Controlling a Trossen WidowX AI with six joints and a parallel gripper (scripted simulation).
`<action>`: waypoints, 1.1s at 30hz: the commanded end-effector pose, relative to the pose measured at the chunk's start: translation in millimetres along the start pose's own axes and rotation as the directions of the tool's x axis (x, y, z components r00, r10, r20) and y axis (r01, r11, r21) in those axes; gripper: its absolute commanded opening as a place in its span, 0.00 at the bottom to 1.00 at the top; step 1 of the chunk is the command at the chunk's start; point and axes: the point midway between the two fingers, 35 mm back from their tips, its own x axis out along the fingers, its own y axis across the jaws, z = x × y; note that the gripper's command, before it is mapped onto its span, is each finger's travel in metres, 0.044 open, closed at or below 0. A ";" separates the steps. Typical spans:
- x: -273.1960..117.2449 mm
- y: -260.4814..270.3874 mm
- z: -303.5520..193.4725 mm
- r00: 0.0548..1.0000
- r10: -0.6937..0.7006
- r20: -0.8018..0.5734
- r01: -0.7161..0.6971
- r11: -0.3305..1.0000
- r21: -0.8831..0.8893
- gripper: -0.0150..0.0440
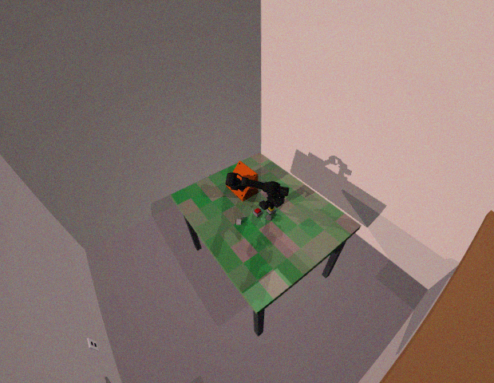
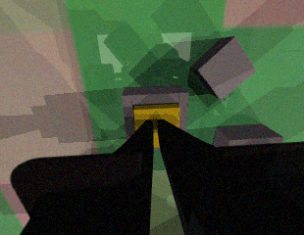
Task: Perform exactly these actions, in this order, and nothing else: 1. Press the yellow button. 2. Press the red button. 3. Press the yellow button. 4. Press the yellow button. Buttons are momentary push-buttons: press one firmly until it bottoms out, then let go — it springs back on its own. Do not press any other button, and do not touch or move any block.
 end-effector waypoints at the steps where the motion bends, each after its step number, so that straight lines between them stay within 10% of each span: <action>1: 3.1 -1.7 -2.5 1.000 -0.010 -0.008 0.010 1.000 -0.010 0.29; 33: -8.9 -1.2 -1.9 1.000 -0.009 -0.008 0.008 1.000 -0.010 0.29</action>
